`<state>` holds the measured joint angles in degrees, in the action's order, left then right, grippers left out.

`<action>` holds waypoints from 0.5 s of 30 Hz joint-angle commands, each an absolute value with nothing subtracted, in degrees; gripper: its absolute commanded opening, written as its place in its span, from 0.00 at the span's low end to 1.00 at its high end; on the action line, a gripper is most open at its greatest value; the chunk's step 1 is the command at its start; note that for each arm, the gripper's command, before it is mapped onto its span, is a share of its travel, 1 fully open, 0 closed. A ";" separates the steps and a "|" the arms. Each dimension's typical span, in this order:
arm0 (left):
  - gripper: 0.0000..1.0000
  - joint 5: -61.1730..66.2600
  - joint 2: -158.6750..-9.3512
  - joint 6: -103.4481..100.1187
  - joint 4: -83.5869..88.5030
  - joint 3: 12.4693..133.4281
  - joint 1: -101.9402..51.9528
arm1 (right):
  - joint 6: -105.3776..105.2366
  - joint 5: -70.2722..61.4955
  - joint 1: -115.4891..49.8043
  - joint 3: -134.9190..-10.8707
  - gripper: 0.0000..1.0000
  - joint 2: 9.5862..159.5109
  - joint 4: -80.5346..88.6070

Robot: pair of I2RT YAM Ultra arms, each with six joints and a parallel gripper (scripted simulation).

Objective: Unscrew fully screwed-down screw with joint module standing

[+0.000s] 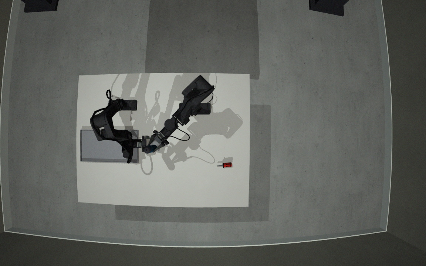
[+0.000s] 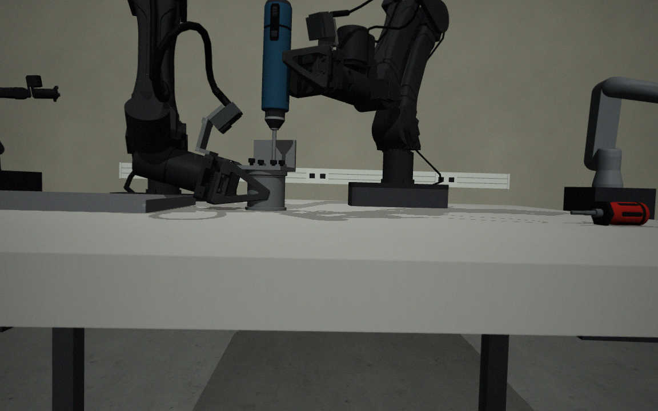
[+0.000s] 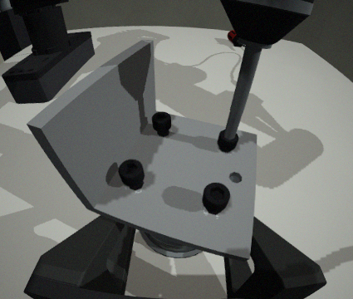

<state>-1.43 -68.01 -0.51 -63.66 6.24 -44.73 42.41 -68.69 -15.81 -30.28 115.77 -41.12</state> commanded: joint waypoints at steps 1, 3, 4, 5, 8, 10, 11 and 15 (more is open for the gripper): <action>0.42 -0.63 -68.67 -0.97 -64.15 8.12 -43.98 | 42.48 -69.06 -15.97 -30.35 0.59 115.46 -41.21; 0.42 -0.63 -68.71 -0.97 -64.00 8.13 -43.98 | 42.48 -69.06 -15.97 -30.35 0.59 115.46 -41.21; 0.42 -0.63 -68.73 -0.97 -63.93 8.13 -43.98 | 42.48 -69.06 -15.97 -30.35 0.59 115.46 -41.21; 0.42 -0.63 -68.75 -0.97 -63.86 8.13 -43.98 | 42.48 -69.06 -15.97 -30.35 0.59 115.46 -41.21; 0.42 -0.63 -68.66 -0.98 -63.64 8.14 -43.98 | 42.48 -69.06 -15.97 -30.35 0.59 115.46 -41.21; 0.42 -0.63 -68.36 -0.97 -63.62 8.15 -43.98 | 42.48 -69.06 -15.97 -30.35 0.59 115.46 -41.21; 0.42 -0.63 -68.22 -0.97 -63.59 8.16 -43.98 | 42.48 -69.06 -15.97 -30.35 0.59 115.46 -41.21; 0.42 -0.63 -67.64 -0.96 -63.54 8.18 -43.98 | 42.48 -69.06 -15.97 -30.35 0.59 115.46 -41.21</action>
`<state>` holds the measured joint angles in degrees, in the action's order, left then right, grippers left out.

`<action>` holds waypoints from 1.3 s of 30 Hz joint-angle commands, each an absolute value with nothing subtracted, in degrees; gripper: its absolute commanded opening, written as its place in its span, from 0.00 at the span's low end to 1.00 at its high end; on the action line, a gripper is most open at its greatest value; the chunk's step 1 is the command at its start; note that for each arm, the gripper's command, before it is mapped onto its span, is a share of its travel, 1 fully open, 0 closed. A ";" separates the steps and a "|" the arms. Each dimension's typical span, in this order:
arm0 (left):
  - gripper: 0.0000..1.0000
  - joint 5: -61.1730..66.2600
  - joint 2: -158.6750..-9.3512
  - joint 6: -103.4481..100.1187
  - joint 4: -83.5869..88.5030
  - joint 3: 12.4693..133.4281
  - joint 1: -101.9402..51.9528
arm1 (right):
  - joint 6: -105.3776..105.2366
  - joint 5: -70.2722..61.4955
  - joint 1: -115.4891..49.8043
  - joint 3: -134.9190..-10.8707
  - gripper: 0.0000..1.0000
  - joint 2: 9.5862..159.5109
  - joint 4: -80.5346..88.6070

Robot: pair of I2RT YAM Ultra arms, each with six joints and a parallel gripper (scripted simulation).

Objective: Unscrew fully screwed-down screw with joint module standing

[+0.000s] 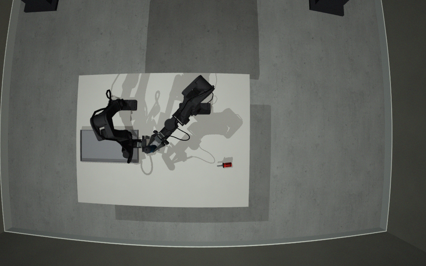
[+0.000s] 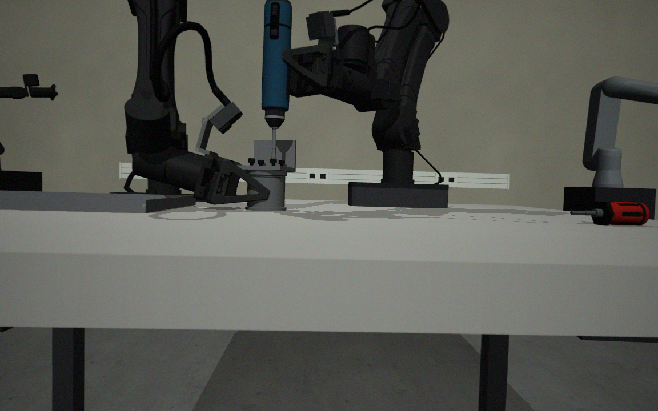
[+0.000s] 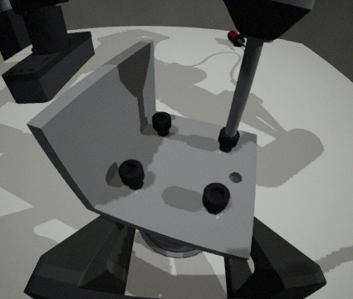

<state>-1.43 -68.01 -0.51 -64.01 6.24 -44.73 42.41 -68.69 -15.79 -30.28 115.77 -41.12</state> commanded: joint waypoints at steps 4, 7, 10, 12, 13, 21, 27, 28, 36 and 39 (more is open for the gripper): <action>0.42 -0.64 -67.04 -0.95 -63.64 8.19 -43.99 | 42.48 -69.06 -15.97 -30.35 0.59 115.46 -41.21; 0.42 -0.64 -67.04 -0.95 -63.62 8.19 -43.99 | 42.48 -69.06 -15.97 -30.35 0.59 115.46 -41.21; 0.42 -0.62 -66.97 -0.99 -63.72 8.19 -43.98 | 42.48 -69.06 -15.97 -30.35 0.59 115.46 -41.21; 0.42 -0.58 -66.83 -1.07 -63.94 8.18 -43.95 | 42.48 -69.06 -15.97 -30.35 0.59 115.46 -41.21; 0.42 -0.57 -66.77 -1.08 -64.02 8.18 -43.94 | 42.48 -69.06 -15.97 -30.35 0.59 115.46 -41.21; 0.42 -0.53 -66.56 -1.11 -64.00 8.18 -43.93 | 42.67 -69.56 -16.53 -30.24 0.59 114.95 -41.06; 0.42 -0.52 -66.17 -1.10 -63.00 8.31 -43.91 | 42.67 -69.56 -16.53 -30.24 0.59 114.95 -41.06; 0.42 -0.51 -65.77 -1.09 -62.47 8.43 -43.91 | 42.67 -69.56 -16.53 -30.24 0.59 114.95 -41.06; 0.42 -0.51 -62.76 -1.08 -58.54 9.37 -43.92 | 42.67 -69.56 -16.53 -30.24 0.59 114.95 -41.06; 0.42 -0.51 -62.09 -1.07 -57.51 9.67 -43.92 | 42.67 -69.56 -16.53 -30.24 0.59 114.95 -41.06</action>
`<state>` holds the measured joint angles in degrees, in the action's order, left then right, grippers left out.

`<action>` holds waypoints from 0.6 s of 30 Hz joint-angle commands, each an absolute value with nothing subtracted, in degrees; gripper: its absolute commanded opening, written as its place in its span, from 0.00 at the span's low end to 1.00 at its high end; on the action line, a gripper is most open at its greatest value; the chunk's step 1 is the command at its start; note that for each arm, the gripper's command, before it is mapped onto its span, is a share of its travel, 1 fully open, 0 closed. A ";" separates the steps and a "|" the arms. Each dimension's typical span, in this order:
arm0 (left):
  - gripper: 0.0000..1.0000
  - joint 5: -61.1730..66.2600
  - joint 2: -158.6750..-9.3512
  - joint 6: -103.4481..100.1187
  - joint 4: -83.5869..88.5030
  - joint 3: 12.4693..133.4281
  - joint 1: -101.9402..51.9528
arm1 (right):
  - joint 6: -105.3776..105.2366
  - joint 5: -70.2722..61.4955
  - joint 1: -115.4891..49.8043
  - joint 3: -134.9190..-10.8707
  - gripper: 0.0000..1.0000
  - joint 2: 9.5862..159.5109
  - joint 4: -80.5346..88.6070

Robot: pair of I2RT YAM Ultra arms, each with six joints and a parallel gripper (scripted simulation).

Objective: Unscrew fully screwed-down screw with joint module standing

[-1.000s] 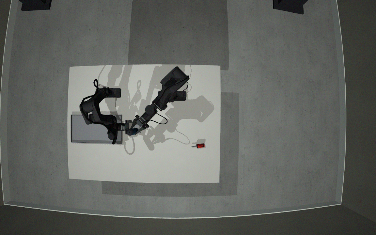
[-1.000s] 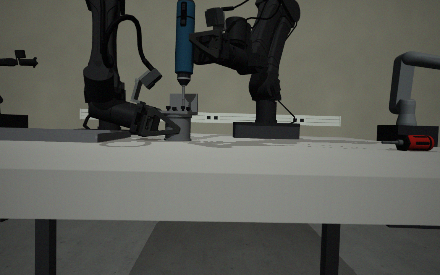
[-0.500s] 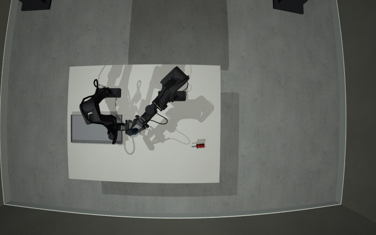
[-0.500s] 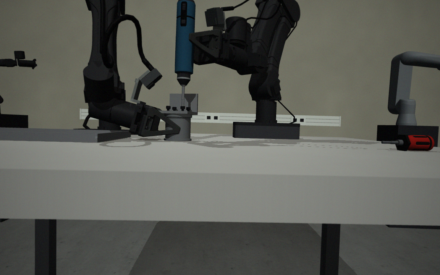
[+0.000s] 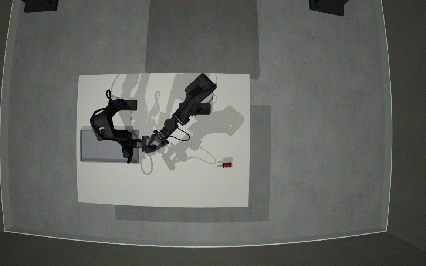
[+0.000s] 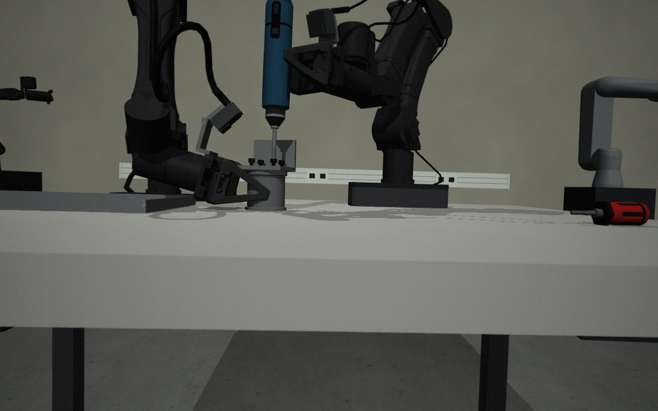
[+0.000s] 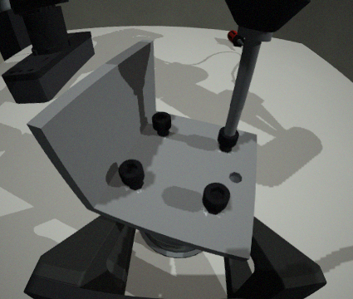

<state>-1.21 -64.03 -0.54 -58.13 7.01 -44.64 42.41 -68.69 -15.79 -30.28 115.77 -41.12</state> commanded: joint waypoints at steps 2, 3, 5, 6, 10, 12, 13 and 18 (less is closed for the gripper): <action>0.42 -0.49 -61.96 -1.05 -58.80 9.65 -43.93 | 42.67 -69.56 -16.53 -30.24 0.59 114.95 -41.06; 0.42 -0.49 -61.96 -1.05 -58.80 9.65 -43.93 | 42.67 -69.56 -16.53 -30.24 0.59 114.95 -41.06; 0.42 -0.48 -61.70 -1.03 -57.88 9.78 -43.91 | 42.67 -69.56 -16.53 -30.24 0.59 114.95 -41.06; 0.42 -0.48 -61.50 -1.01 -56.60 9.90 -43.91 | 42.67 -69.56 -16.53 -30.24 0.59 114.95 -41.06; 0.42 -0.49 -60.55 -1.01 -55.33 10.23 -43.92 | 42.66 -69.56 -16.53 -30.24 0.59 114.95 -41.06; 0.42 -0.48 -60.10 -1.00 -55.40 10.42 -43.92 | 42.66 -69.56 -16.52 -30.24 0.59 114.95 -41.05; 0.42 -0.48 -59.89 -0.99 -55.51 10.50 -43.92 | 42.66 -69.56 -16.52 -30.24 0.59 114.95 -41.05; 0.42 -0.47 -59.22 -0.98 -54.88 10.77 -43.92 | 42.65 -69.56 -16.52 -30.24 0.59 114.94 -41.05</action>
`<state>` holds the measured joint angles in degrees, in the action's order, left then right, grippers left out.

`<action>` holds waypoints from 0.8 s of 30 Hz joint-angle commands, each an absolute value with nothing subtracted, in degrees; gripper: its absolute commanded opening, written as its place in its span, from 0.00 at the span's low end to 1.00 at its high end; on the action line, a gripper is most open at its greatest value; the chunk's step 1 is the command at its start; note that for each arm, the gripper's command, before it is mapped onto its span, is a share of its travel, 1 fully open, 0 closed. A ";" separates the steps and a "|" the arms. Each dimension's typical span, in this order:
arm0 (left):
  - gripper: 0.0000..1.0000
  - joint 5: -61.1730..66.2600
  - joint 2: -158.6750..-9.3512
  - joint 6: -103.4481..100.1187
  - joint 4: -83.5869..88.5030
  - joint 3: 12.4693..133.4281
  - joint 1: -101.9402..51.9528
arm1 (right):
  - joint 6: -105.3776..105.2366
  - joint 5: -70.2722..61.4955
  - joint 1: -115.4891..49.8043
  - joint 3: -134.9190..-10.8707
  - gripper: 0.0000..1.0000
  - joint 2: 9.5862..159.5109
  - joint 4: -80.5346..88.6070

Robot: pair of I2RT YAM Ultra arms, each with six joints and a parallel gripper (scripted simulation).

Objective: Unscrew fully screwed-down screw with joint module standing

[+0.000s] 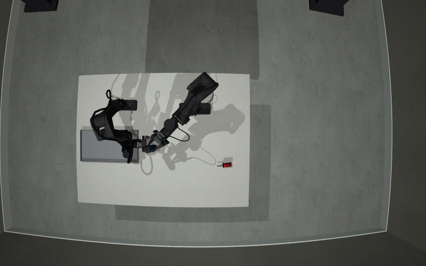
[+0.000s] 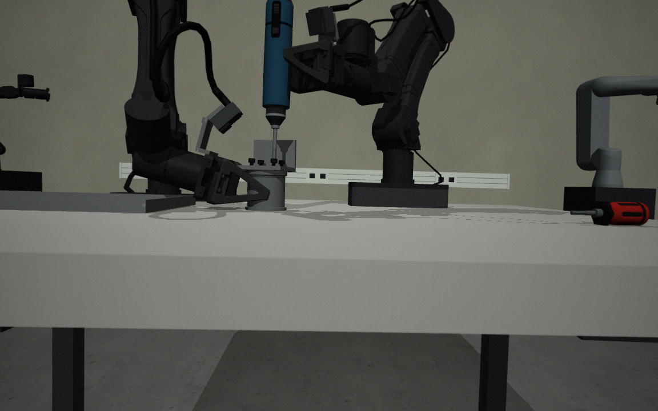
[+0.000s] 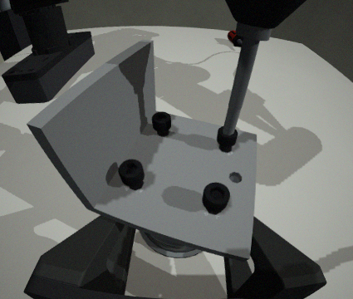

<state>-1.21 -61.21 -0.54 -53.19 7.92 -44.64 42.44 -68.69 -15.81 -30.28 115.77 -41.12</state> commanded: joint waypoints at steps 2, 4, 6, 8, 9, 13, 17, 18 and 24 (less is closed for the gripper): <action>0.42 -0.47 -59.21 -0.98 -54.86 10.77 -43.92 | 42.65 -69.56 -16.52 -30.24 0.59 114.94 -41.05; 0.42 -0.47 -59.40 -1.00 -54.77 10.84 -43.91 | 42.65 -69.56 -16.52 -30.24 0.59 114.94 -41.05; 0.42 -0.46 -59.41 -1.04 -54.72 10.97 -43.90 | 42.65 -69.56 -16.52 -30.24 0.59 114.94 -41.05; 0.42 -0.46 -59.43 -1.05 -54.67 11.10 -43.90 | 42.65 -69.56 -16.52 -30.24 0.59 114.94 -41.05; 0.42 -0.46 -59.44 -1.06 -54.65 11.17 -43.89 | 42.65 -69.56 -16.52 -30.24 0.59 114.94 -41.05; 0.42 -0.46 -59.49 -1.07 -54.55 11.43 -43.88 | 42.65 -69.56 -16.52 -30.24 0.59 114.94 -41.05; 0.42 -0.46 -59.54 -1.08 -54.52 11.58 -43.87 | 42.65 -69.56 -16.52 -30.24 0.59 114.94 -41.05; 0.42 -0.46 -59.54 -1.08 -54.52 11.58 -43.87 | 42.65 -69.56 -16.52 -30.24 0.59 114.94 -41.05; 0.42 -0.46 -59.86 -1.10 -54.60 11.74 -43.86 | 42.65 -69.56 -16.52 -30.24 0.59 114.94 -41.05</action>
